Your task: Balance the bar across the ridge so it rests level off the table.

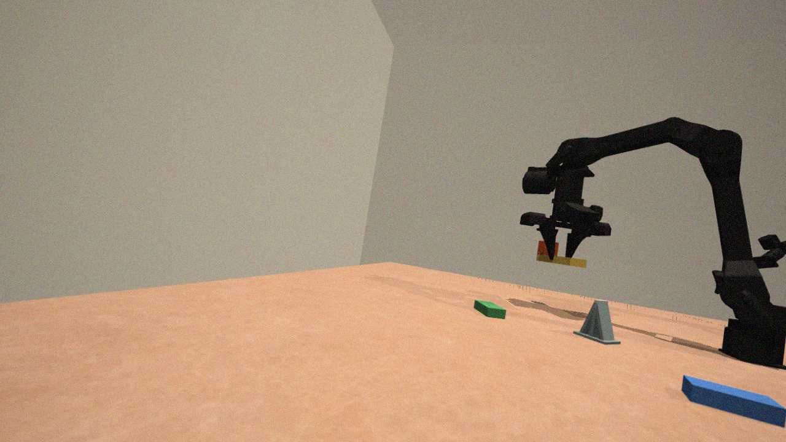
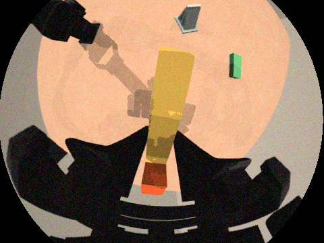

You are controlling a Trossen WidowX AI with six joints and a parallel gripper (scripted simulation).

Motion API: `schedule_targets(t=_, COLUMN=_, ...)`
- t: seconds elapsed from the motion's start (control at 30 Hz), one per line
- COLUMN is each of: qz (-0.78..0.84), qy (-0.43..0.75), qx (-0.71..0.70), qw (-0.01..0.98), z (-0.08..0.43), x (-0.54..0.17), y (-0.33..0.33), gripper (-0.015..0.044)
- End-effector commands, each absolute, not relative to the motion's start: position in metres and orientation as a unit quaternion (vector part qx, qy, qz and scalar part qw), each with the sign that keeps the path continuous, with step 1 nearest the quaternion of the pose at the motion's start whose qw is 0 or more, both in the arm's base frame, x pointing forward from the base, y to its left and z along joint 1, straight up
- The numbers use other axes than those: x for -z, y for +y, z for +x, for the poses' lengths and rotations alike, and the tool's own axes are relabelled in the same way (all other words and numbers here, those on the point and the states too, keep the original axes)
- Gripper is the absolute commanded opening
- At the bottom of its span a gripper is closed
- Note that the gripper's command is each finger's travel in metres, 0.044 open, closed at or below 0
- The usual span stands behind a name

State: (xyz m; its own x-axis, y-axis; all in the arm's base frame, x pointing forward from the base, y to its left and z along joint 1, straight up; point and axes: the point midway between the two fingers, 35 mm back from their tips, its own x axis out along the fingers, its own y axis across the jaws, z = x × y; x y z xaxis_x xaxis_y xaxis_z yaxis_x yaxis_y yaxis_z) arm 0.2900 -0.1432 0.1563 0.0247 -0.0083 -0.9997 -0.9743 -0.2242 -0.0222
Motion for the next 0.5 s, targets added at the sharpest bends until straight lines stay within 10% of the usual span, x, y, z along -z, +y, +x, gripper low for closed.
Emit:
schedule_targets(t=0.0, qz=-0.567, qy=0.431, qx=-0.55, qw=0.435, z=0.293, x=-0.159, y=-0.132, gripper=0.0)
schedule_targets(t=0.47, qz=-0.589, qy=0.4, qx=-0.573, qw=0.406, z=0.303, x=-0.159, y=-0.077, gripper=0.0)
